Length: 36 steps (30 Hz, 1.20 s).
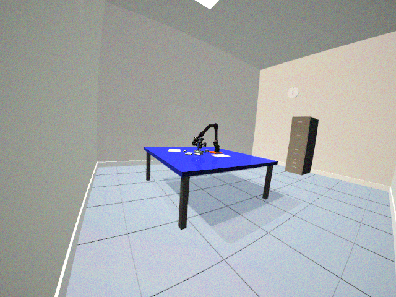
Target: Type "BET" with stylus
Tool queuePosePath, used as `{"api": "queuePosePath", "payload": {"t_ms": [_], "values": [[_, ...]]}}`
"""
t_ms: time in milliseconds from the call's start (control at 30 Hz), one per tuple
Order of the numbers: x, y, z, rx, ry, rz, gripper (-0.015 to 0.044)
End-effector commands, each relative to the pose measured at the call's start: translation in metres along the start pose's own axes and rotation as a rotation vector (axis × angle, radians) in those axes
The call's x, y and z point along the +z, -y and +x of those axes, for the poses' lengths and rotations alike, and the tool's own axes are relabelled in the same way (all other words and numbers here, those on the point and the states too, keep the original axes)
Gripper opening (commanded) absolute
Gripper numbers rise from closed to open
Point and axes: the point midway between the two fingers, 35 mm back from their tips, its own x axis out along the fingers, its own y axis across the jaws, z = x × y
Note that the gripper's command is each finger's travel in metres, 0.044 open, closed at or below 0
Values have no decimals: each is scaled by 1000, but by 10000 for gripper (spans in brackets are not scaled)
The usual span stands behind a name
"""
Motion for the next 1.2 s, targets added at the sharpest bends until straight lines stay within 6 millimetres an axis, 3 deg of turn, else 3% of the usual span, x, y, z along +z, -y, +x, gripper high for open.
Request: {"api": "queuePosePath", "payload": {"t_ms": [0,367,667,967,1067,1167], "values": [[2,0,1,-1,-3,4,81],[2,0,1,-1,-3,4,81],[-29,0,-17,-1,-3,4,81],[-28,0,-16,-2,-1,2,84],[-28,0,-16,-2,-1,2,64],[-29,1,-13,-3,3,2,0]]}}
